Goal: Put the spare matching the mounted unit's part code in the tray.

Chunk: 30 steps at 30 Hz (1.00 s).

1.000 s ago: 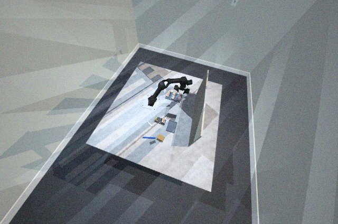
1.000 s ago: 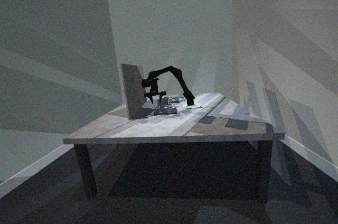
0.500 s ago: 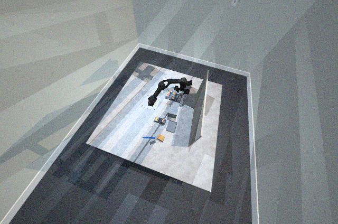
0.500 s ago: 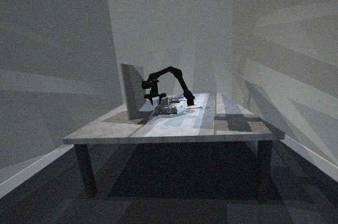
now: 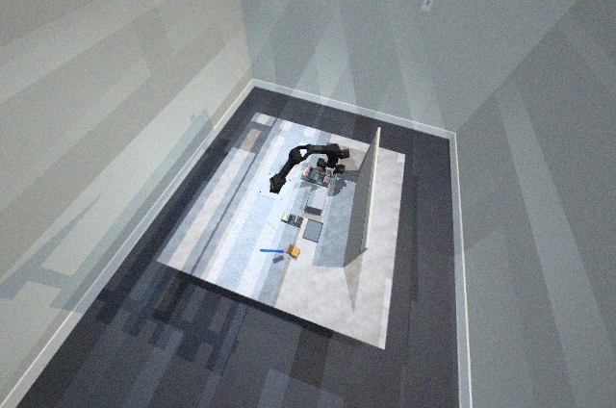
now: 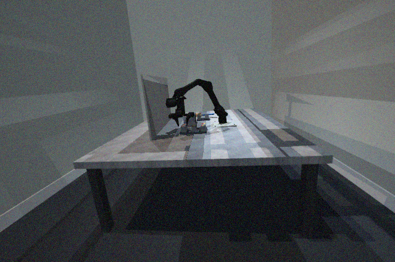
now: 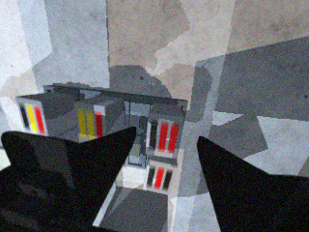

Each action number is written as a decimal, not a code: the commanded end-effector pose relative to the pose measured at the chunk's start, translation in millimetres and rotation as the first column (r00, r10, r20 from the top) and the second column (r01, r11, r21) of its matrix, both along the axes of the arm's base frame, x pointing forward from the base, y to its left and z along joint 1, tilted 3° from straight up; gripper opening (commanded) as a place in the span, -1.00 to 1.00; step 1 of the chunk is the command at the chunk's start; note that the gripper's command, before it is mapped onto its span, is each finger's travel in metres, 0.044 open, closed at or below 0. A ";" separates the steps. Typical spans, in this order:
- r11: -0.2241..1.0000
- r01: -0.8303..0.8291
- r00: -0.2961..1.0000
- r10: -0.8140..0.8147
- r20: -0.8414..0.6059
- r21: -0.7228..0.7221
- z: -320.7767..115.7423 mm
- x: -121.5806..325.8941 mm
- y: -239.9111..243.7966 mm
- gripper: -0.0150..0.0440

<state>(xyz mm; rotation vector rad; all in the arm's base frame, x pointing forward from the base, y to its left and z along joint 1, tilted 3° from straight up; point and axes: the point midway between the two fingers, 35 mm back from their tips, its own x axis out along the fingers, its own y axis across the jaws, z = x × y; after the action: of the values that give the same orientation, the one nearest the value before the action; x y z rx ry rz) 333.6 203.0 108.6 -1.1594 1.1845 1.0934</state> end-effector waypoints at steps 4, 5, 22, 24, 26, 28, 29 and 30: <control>1.000 -0.005 1.000 0.005 0.001 -0.004 -11.5 0.8 -0.6 0.53; 1.000 -0.005 1.000 0.005 0.001 -0.004 -13.1 0.8 -0.6 0.53; 1.000 -0.005 1.000 0.005 0.001 -0.004 -38.4 0.6 -1.7 0.53; 1.000 -0.005 1.000 0.005 0.001 -0.004 -38.4 0.6 -1.7 0.53; 1.000 0.000 1.000 0.000 -0.003 -0.002 -37.3 0.0 -1.3 0.44; 1.000 0.000 1.000 0.000 -0.003 -0.002 -37.3 0.0 -1.3 0.26; 1.000 0.000 1.000 0.000 -0.003 -0.002 -37.3 0.0 -1.3 0.17; 1.000 0.000 1.000 0.000 -0.003 -0.002 -37.3 0.0 -1.3 0.08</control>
<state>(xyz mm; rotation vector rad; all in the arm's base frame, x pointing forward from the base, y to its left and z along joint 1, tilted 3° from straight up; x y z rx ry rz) 333.7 201.6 71.1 -1.1599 1.1876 1.0942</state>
